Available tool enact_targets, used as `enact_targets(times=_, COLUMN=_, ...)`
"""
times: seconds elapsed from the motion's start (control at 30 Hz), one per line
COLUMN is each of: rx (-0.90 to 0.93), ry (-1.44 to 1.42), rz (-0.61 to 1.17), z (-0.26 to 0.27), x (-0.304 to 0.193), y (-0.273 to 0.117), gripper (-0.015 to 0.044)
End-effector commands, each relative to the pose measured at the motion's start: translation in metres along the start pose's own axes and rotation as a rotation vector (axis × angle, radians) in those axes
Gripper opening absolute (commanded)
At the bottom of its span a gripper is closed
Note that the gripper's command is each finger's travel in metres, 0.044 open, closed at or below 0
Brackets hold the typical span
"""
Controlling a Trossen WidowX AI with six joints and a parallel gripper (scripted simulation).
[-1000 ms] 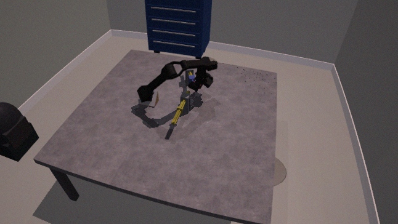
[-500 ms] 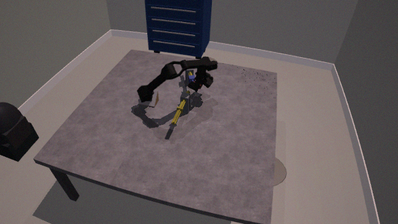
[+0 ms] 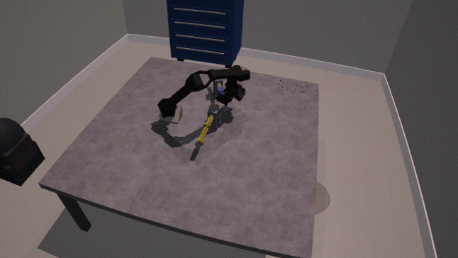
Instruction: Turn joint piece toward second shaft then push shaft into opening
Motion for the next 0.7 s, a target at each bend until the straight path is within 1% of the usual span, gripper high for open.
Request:
enact_targets(times=0.0, rx=0.000, ry=-0.002, rz=-0.003, z=-0.0001, x=0.0003, y=0.0001, gripper=0.0182)
enact_targets(times=0.03, rx=0.000, ry=-0.002, rz=-0.003, z=-0.0001, x=0.0003, y=0.0001, gripper=0.0182)
enact_targets(times=0.07, rx=0.000, ry=0.000, rz=0.000, z=0.0000, x=0.0000, y=0.0000, gripper=0.0156)
enact_targets(times=0.1, rx=0.000, ry=0.000, rz=0.000, z=0.0000, x=0.0000, y=0.0000, gripper=0.0147)
enact_targets(times=0.27, rx=0.000, ry=0.000, rz=0.000, z=0.0000, x=0.0000, y=0.0000, gripper=0.0147)
enact_targets(times=0.43, rx=0.000, ry=0.000, rz=0.000, z=0.0000, x=0.0000, y=0.0000, gripper=0.0016)
enact_targets(times=0.47, rx=0.000, ry=0.000, rz=0.000, z=0.0000, x=0.0000, y=0.0000, gripper=0.0000)
enact_targets(times=0.67, rx=0.001, ry=0.015, rz=-0.002, z=-0.0008, x=-0.0003, y=-0.0001, gripper=0.0000)
Point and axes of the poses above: the point midway between the two fingers, 35 mm back from their tips, its own y axis out along the fingers, its own z axis across the jaws, x = y × z, the point moved 6 cm from there along -y, back along the fingers, and after that the axes turned 14 degrees about -y, right-handed, at the moved point
